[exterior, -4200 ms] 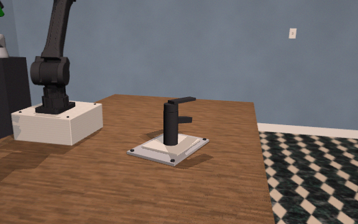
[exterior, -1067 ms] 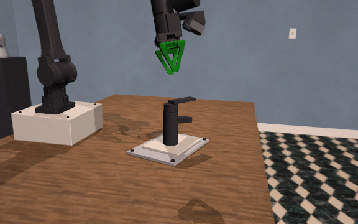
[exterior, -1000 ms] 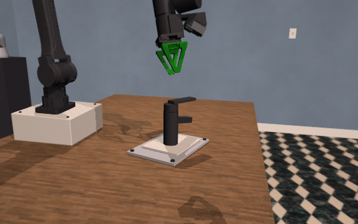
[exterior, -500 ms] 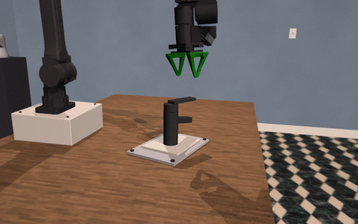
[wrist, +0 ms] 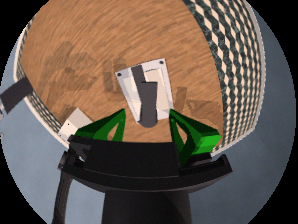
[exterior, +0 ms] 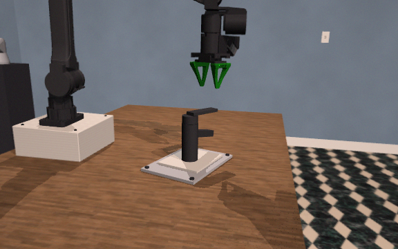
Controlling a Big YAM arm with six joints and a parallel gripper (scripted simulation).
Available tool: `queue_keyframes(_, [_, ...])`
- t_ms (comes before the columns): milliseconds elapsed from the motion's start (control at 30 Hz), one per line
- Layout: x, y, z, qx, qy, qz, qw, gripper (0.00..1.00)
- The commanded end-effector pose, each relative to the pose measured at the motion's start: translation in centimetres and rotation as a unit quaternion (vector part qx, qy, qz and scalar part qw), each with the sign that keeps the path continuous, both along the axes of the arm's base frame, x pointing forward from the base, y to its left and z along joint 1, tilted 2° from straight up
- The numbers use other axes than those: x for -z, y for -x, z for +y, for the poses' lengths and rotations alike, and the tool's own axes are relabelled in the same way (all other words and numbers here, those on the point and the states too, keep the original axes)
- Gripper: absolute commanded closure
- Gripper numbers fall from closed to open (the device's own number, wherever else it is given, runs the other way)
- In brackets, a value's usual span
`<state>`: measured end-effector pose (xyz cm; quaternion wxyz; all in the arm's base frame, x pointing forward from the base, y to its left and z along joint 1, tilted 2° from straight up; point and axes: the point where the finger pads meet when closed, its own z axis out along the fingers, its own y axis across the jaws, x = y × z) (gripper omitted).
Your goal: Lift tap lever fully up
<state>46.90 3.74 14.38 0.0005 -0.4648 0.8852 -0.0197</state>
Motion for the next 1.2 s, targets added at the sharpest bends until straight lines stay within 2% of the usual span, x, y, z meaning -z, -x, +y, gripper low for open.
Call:
queue_keyframes(0, [0.22, -0.53, -0.35, -0.003, 0.001, 0.004, 1.000, 1.00])
queue_keyframes(367, [0.65, -0.29, -0.79, 0.006, 0.001, 0.006, 1.000, 1.00])
queue_keyframes(1167, [-0.01, -0.99, -0.84, 0.008, 0.000, -0.003, 1.000, 1.00])
